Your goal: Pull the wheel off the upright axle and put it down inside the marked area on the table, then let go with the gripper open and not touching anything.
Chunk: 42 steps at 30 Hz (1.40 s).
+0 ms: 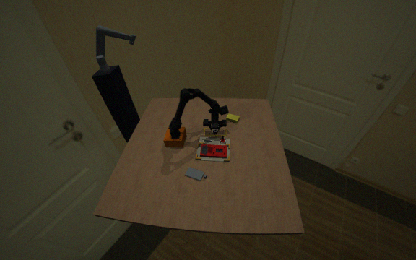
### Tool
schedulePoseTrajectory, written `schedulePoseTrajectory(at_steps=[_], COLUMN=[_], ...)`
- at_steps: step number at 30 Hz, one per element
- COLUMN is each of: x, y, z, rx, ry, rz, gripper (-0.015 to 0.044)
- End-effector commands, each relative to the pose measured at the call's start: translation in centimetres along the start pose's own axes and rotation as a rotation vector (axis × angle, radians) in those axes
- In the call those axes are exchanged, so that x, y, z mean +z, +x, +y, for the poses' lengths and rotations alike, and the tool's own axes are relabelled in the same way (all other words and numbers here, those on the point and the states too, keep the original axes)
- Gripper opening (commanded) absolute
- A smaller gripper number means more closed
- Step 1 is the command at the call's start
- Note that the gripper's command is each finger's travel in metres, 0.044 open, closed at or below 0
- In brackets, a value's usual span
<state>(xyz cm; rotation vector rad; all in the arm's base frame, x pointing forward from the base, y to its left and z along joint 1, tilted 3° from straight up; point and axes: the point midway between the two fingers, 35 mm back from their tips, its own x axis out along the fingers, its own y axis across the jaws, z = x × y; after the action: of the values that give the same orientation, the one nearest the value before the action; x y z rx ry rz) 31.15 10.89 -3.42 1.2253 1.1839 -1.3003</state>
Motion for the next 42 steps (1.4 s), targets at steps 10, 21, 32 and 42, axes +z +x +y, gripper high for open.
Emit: schedulePoseTrajectory(at_steps=[10,21,32,42], x=[1.1,3.5,3.5,3.5], y=[-6.0,-9.0,-9.0,-9.0], z=[-2.3,-7.8,-7.8,-7.8], rx=[0.018,0.008,0.008,0.008], ry=[0.003,0.006,0.006,0.006], rz=[0.010,0.009,0.009,0.009], gripper=[0.0431,0.0440,0.0440,0.0440])
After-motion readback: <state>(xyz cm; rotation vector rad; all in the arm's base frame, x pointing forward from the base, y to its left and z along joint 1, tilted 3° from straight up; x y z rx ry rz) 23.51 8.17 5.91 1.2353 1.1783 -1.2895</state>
